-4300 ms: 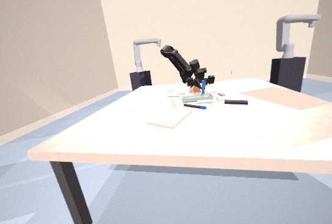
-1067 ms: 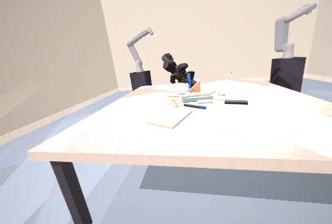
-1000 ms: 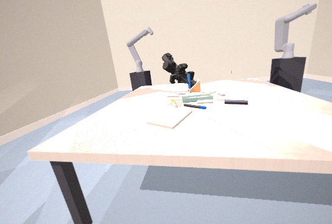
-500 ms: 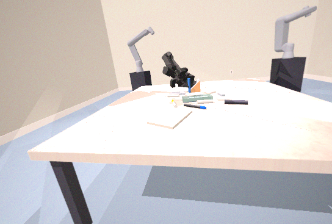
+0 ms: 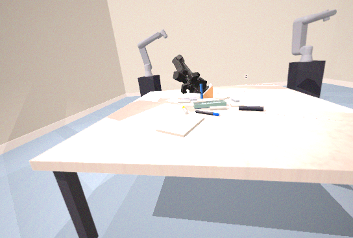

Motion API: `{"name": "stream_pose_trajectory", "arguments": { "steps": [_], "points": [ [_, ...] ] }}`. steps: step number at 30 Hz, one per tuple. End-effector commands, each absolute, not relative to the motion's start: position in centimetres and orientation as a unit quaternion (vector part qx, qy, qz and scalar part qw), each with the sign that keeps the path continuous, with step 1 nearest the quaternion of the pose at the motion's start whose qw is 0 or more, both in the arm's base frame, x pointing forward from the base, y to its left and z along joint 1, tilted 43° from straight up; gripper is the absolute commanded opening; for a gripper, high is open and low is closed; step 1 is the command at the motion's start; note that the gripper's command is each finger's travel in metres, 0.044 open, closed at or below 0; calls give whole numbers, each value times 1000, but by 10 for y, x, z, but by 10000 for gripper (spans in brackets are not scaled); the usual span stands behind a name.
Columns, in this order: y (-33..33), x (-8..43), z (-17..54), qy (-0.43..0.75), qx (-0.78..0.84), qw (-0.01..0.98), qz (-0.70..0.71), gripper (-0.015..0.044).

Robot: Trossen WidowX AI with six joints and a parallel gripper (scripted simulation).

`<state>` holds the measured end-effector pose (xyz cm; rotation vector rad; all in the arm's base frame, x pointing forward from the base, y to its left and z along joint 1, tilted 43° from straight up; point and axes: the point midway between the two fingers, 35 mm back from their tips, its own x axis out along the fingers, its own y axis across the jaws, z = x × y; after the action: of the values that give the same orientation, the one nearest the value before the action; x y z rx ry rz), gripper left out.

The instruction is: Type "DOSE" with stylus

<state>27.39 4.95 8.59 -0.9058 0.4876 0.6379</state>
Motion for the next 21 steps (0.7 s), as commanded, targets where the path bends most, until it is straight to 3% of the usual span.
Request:
{"name": "stream_pose_trajectory", "arguments": {
  "steps": [1,4,7,21],
  "points": [
    [50,274,86,227,-427,821,302,0],
    [50,274,86,227,-427,821,302,0],
    [51,275,85,228,-427,821,302,79],
    [50,277,85,228,-428,821,302,81]
  ]
}}
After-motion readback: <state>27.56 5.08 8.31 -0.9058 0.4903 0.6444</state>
